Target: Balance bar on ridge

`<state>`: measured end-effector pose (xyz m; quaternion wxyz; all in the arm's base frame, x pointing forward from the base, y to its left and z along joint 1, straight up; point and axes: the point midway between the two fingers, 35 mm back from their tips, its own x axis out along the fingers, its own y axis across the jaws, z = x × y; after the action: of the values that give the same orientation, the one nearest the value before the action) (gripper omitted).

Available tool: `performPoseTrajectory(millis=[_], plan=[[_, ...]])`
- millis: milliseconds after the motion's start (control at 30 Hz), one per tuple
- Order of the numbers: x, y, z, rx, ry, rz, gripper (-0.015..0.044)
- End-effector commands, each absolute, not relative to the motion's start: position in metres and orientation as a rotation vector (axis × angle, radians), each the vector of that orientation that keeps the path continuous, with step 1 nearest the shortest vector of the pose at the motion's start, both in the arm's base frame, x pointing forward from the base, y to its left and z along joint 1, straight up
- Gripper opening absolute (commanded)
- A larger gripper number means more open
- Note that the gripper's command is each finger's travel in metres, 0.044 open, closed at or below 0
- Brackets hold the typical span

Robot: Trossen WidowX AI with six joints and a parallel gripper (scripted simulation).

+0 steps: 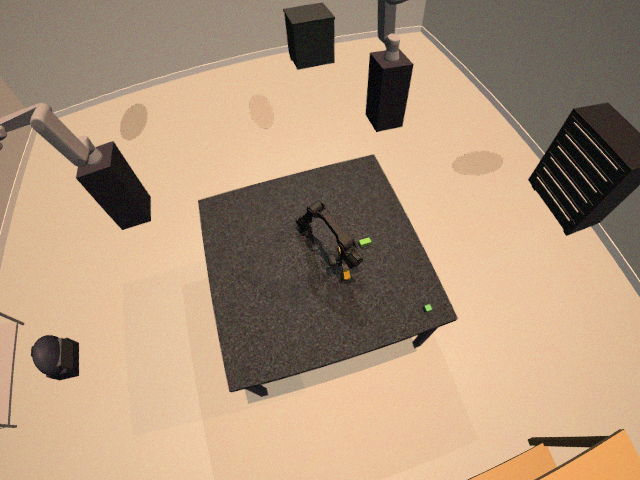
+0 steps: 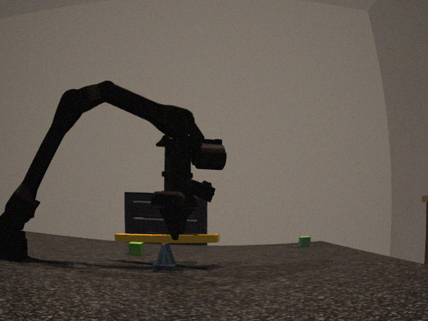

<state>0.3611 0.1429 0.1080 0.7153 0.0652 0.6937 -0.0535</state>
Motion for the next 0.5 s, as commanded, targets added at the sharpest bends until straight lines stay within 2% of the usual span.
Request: performPoseTrajectory(millis=[0,467], plan=[[0.3615,0.1428,0.1076,0.145,1.534,-0.119,0.0000],[0.3613,0.1427,0.1063,0.145,1.534,-0.119,0.0000]])
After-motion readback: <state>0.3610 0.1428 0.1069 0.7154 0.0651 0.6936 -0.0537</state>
